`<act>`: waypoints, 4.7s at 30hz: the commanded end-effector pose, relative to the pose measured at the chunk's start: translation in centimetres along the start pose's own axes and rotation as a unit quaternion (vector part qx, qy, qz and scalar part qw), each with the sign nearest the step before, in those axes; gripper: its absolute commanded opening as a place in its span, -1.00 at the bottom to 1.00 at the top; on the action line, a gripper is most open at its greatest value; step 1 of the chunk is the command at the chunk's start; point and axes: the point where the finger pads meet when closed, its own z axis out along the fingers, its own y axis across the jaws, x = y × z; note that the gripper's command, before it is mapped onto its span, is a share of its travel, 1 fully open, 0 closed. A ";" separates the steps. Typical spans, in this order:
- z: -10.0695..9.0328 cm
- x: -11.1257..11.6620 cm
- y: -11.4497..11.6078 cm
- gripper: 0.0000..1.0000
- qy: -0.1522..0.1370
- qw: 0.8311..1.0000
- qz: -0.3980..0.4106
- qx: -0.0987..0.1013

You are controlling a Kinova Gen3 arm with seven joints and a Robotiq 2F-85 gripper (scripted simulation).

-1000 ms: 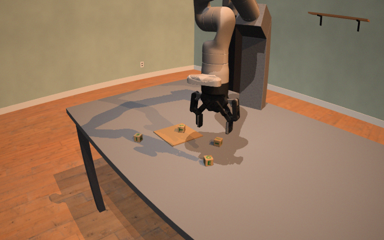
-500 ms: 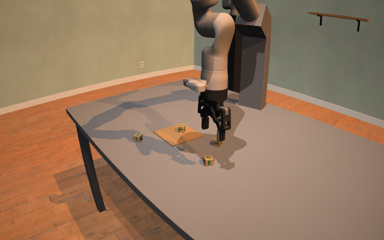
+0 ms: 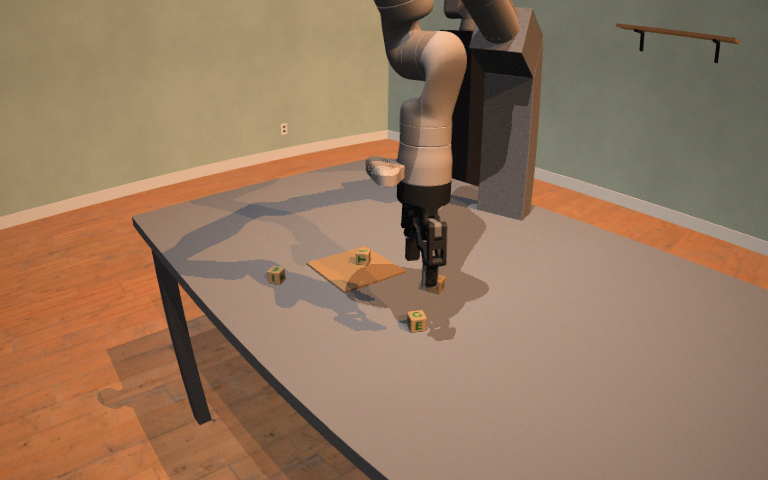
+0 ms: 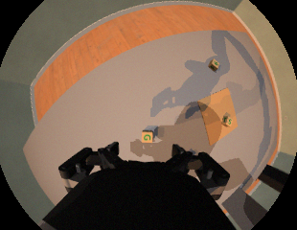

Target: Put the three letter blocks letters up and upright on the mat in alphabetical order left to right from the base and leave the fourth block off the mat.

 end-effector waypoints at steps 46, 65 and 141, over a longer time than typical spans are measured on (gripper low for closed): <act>0.1 0.1 0.1 0.23 0.001 1.000 0.003 0.000; 1.6 0.1 0.1 0.23 0.001 1.000 0.003 0.000; 5.4 0.1 0.3 0.23 0.001 1.000 0.003 0.000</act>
